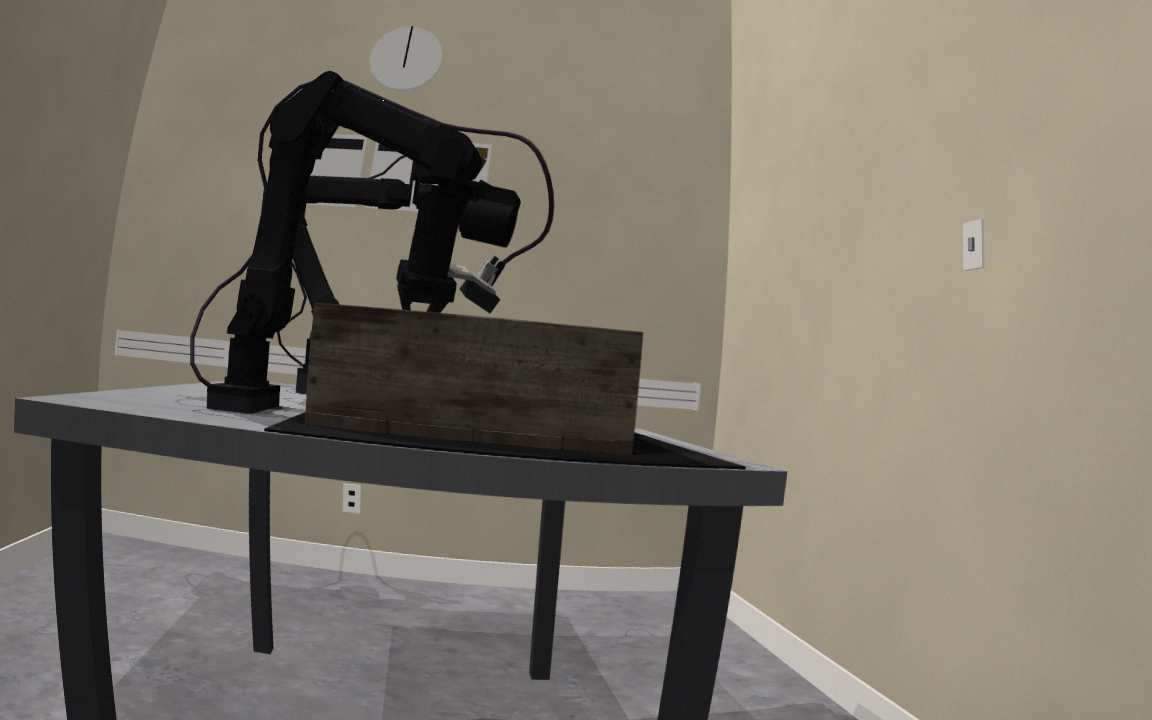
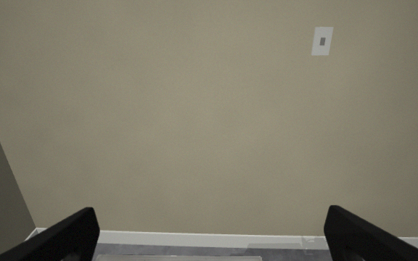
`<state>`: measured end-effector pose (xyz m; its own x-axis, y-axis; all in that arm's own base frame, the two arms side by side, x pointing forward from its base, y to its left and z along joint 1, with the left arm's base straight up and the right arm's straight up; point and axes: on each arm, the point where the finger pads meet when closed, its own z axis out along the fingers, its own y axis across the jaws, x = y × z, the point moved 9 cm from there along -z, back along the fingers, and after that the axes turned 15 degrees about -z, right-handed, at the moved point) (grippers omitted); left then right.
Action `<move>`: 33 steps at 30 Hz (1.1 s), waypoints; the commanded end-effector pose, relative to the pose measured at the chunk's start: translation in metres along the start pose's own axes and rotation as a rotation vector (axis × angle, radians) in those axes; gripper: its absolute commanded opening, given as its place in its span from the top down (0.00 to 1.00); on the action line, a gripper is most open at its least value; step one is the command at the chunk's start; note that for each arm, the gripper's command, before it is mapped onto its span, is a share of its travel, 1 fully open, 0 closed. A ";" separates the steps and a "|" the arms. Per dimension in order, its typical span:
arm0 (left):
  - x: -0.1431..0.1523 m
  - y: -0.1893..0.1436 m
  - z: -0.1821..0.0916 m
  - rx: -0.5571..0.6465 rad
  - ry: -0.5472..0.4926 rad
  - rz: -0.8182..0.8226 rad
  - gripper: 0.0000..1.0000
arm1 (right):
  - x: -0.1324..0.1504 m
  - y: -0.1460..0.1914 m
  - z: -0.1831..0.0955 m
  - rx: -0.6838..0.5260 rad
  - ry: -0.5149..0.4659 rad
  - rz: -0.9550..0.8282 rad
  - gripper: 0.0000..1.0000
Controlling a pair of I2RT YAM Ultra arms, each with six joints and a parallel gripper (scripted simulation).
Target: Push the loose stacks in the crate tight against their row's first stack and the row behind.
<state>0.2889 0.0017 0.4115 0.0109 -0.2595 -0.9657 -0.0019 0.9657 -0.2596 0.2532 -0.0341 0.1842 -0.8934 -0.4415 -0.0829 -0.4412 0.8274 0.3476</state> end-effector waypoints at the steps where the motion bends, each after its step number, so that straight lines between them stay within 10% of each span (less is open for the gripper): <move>1: -0.026 -0.013 -0.005 0.045 -0.090 -0.002 0.00 | -0.020 0.029 0.005 0.018 -0.051 0.031 0.99; 16: -0.026 -0.013 -0.005 0.045 -0.090 -0.002 0.00 | -0.044 0.139 0.049 0.047 -0.040 -0.030 0.99; 33: -0.026 -0.013 -0.005 0.045 -0.090 -0.002 0.00 | -0.039 0.127 0.088 0.000 0.019 -0.083 0.99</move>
<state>0.2889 0.0017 0.4115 0.0109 -0.2595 -0.9657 -0.0020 0.9657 -0.2596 0.2190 0.1174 0.1593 -0.8535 -0.5169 -0.0664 -0.5079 0.7964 0.3284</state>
